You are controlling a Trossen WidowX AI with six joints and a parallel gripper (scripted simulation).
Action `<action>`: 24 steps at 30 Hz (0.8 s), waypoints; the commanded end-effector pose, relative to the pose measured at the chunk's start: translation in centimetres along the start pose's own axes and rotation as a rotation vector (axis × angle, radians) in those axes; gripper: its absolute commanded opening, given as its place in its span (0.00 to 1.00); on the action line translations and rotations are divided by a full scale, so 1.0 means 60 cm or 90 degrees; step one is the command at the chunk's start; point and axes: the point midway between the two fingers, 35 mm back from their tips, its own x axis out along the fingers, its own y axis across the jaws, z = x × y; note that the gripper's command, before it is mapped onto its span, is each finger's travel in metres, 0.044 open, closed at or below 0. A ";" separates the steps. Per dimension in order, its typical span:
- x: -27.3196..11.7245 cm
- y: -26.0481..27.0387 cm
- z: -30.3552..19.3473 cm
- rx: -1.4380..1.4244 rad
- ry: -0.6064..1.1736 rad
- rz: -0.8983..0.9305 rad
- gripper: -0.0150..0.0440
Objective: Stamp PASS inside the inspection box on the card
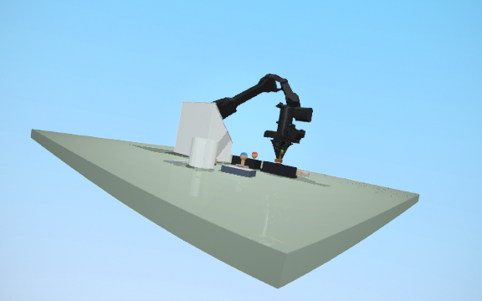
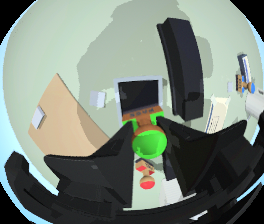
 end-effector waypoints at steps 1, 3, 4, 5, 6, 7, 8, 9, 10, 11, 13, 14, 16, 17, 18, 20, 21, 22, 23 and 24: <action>0.008 0.001 -0.003 0.002 0.004 0.000 0.25; 0.010 0.001 -0.003 0.002 0.004 0.000 0.25; 0.011 0.001 -0.003 0.002 0.004 0.000 0.25; 0.012 0.001 -0.003 0.002 0.004 0.000 0.25; 0.013 0.001 -0.003 0.002 0.004 0.000 0.25; 0.014 0.001 -0.003 0.002 0.004 0.000 0.25; 0.016 0.001 -0.003 0.002 0.004 0.000 0.25; 0.017 0.001 -0.003 0.002 0.004 0.000 0.25; 0.018 0.001 -0.003 0.002 0.004 0.001 0.25; 0.019 0.001 -0.003 0.002 0.004 0.001 0.25; 0.021 0.001 -0.004 0.002 0.004 0.001 0.25; 0.022 0.001 -0.004 0.002 0.004 0.001 0.25; 0.024 0.001 -0.004 0.002 0.004 0.001 0.25; 0.025 0.001 -0.004 0.002 0.004 0.001 0.25; 0.026 0.001 -0.004 0.002 0.004 0.001 0.25; 0.026 0.001 -0.004 0.002 0.004 0.001 0.25; 0.026 0.001 -0.004 0.002 0.004 0.001 0.25; 0.026 0.001 -0.004 0.002 0.004 0.001 0.25; 0.026 0.001 -0.004 0.002 0.004 0.001 0.25; 0.026 0.001 -0.004 0.002 0.004 0.001 0.25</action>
